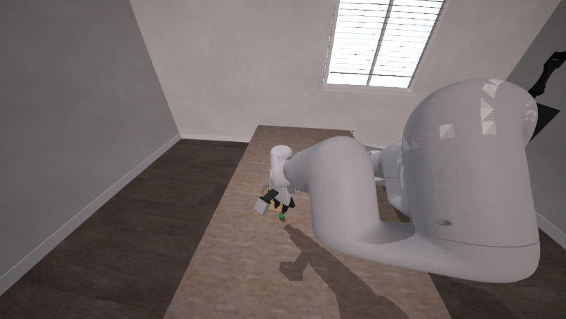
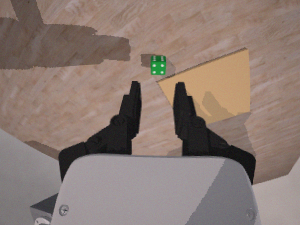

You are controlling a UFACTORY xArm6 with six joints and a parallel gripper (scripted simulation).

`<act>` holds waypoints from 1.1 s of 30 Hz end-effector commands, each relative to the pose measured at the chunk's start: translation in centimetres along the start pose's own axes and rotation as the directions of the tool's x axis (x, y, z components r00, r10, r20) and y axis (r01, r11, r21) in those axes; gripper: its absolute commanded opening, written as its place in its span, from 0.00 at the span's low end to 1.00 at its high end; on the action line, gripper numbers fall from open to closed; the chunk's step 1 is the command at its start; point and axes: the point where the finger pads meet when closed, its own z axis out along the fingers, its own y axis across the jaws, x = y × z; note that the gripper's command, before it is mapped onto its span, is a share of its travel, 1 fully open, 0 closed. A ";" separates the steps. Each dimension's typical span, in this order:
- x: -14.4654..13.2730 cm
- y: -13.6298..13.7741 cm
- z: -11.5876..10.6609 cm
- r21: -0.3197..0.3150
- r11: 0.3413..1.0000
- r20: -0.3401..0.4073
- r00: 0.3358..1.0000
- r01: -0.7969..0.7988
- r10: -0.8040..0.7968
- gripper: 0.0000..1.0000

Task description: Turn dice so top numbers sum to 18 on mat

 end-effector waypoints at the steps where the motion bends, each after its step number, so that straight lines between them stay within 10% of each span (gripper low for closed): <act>1: 0.0 0.1 -0.1 -0.002 1.000 -0.001 1.000 0.001 -0.001 0.36; 33: 0.0 0.1 2.0 -0.002 1.000 -0.002 1.000 0.001 -0.001 0.36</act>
